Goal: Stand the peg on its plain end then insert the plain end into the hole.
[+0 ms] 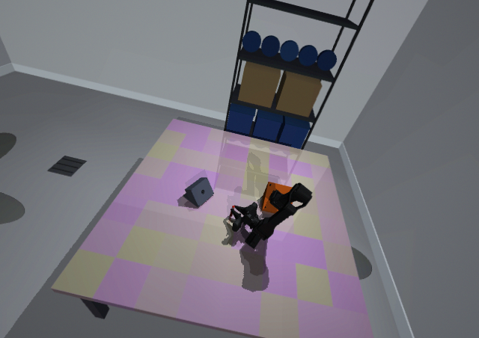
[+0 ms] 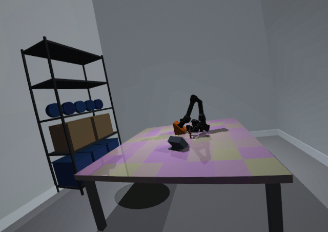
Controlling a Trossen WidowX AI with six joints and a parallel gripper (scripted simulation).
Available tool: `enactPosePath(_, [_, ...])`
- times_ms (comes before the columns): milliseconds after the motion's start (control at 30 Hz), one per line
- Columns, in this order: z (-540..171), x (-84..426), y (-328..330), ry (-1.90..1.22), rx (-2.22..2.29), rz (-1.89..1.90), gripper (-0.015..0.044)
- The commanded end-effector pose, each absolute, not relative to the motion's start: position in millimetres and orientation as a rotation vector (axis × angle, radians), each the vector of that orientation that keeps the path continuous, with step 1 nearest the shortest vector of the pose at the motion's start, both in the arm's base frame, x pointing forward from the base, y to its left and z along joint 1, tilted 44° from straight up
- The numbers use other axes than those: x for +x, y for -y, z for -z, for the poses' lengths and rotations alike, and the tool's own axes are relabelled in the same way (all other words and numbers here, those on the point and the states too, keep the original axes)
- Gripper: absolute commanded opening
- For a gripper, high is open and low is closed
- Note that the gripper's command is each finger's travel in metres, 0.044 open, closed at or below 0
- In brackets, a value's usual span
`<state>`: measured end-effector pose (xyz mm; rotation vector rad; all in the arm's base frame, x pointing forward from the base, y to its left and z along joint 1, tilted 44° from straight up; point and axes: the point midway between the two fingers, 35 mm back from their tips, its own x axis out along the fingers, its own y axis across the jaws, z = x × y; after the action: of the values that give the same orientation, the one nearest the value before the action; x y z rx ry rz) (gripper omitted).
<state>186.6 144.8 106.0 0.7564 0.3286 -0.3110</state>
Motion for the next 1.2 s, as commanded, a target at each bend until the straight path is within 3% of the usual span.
enactPosePath(0, [-106.1, 186.7, -144.8, -0.329, 0.757, 0.311, 0.0130])
enactPosePath(33, [-106.1, 186.7, -144.8, -0.329, 0.757, 0.311, 0.0130])
enactPosePath(433, [-106.1, 186.7, -144.8, -0.329, 0.757, 0.311, 0.0440])
enactPosePath(733, [-116.5, 193.0, -137.0, -0.346, 0.760, 0.330, 0.0440])
enactPosePath(1167, [-217.1, 205.5, -39.3, -0.333, 0.758, 0.315, 0.0440])
